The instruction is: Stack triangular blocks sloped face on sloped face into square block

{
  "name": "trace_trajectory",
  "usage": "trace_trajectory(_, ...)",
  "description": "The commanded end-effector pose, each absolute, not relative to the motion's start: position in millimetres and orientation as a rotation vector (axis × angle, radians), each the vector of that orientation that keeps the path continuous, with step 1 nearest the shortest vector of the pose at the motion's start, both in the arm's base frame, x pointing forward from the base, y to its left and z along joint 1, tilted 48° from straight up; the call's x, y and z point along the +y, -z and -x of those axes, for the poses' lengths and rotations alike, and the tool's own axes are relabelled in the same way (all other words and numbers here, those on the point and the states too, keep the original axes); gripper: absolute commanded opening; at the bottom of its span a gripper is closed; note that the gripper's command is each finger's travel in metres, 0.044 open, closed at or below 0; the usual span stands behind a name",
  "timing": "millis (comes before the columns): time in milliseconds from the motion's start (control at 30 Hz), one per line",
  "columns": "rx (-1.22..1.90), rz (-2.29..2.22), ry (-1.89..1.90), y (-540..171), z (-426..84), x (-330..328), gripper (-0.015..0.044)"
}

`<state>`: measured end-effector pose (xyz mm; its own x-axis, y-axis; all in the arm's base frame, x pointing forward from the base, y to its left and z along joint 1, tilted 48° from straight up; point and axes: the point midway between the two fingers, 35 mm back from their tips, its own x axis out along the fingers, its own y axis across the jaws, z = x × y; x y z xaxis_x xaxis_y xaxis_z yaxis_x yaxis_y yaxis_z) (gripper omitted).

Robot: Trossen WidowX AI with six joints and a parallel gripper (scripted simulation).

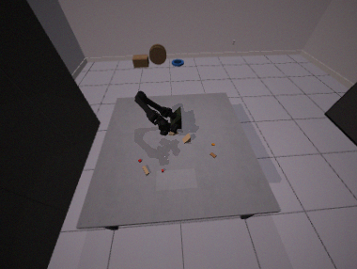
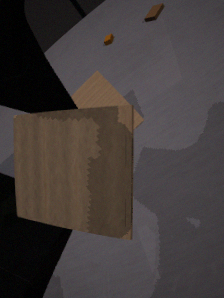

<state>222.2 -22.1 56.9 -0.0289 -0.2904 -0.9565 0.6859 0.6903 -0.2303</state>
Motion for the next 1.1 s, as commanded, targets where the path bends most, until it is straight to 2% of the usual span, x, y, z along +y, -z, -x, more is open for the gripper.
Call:
trace_trajectory(0,1.443,-0.225,0.731,-57.2,-223.2,-21.0,0.0)
trace_trajectory(1067,1.762,0.755,0.065,-54.8,-225.7,-15.4,0.0)
